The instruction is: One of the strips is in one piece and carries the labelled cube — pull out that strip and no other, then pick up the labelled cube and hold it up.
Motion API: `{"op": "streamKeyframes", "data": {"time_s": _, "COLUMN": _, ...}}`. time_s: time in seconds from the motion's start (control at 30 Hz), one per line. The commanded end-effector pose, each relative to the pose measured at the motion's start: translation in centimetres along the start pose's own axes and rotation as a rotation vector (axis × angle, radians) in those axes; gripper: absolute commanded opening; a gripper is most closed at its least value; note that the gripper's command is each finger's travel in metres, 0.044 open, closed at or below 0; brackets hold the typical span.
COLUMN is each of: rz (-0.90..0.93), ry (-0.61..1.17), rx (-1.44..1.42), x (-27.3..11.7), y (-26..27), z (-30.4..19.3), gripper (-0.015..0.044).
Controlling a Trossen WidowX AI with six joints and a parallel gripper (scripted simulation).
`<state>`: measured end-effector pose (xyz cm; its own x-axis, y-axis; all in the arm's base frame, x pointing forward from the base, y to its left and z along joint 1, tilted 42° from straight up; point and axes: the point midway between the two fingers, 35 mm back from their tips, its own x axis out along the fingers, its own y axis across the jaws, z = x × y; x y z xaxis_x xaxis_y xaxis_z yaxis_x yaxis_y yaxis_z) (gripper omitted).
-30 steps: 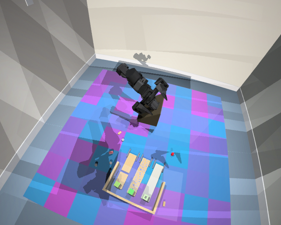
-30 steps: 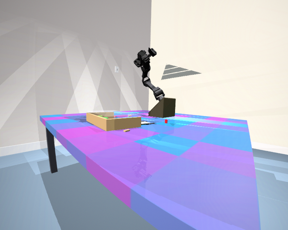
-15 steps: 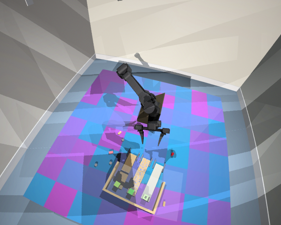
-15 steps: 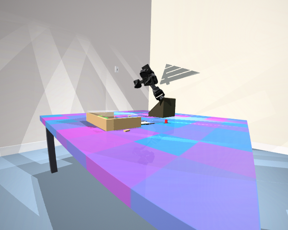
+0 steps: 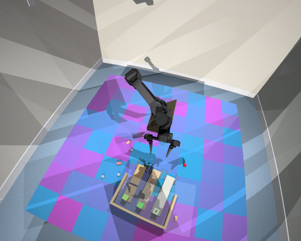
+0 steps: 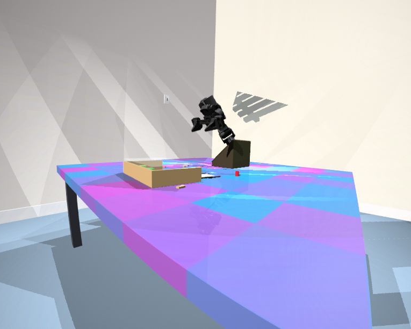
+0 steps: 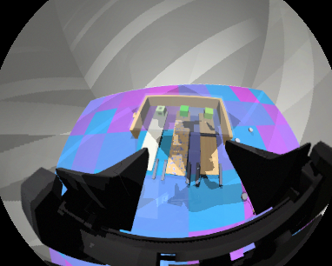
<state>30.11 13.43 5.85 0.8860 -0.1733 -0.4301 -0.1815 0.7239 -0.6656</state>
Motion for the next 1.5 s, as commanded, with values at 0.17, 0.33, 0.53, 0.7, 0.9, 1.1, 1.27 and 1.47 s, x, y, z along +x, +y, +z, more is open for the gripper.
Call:
{"op": "streamKeyframes", "data": {"time_s": 0.17, "rz": 0.019, "ry": 0.081, "rx": 0.014, "x": 1.7, "y": 1.2, "z": 0.4, "gripper": 0.0295}}
{"op": "streamKeyframes", "data": {"time_s": 0.33, "rz": 0.049, "ry": 0.242, "rx": 0.059, "x": 5.0, "y": 3.5, "z": 1.0, "gripper": 0.0164}}
{"op": "streamKeyframes", "data": {"time_s": 0.53, "rz": 0.053, "ry": 0.448, "rx": 0.111, "x": 8.3, "y": 6.1, "z": 0.7, "gripper": 0.0006}}
{"op": "streamKeyframes", "data": {"time_s": 0.7, "rz": 0.026, "ry": 0.627, "rx": 0.153, "x": 10.5, "y": 7.8, "z": -0.4, "gripper": 0.0000}}
{"op": "streamKeyframes", "data": {"time_s": 0.9, "rz": -0.047, "ry": 0.842, "rx": 0.198, "x": 12.4, "y": 9.4, "z": -2.4, "gripper": 0.0000}}
{"op": "streamKeyframes", "data": {"time_s": 1.1, "rz": -0.110, "ry": 0.961, "rx": 0.221, "x": 13.6, "y": 10.4, "z": -3.4, "gripper": 0.0000}}
{"op": "streamKeyframes", "data": {"time_s": 1.27, "rz": -0.111, "ry": 0.963, "rx": 0.221, "x": 13.8, "y": 10.7, "z": -3.3, "gripper": 0.0000}}
{"op": "streamKeyframes", "data": {"time_s": 1.47, "rz": -0.111, "ry": 0.963, "rx": 0.221, "x": 13.7, "y": 10.6, "z": -3.3, "gripper": 0.0000}}
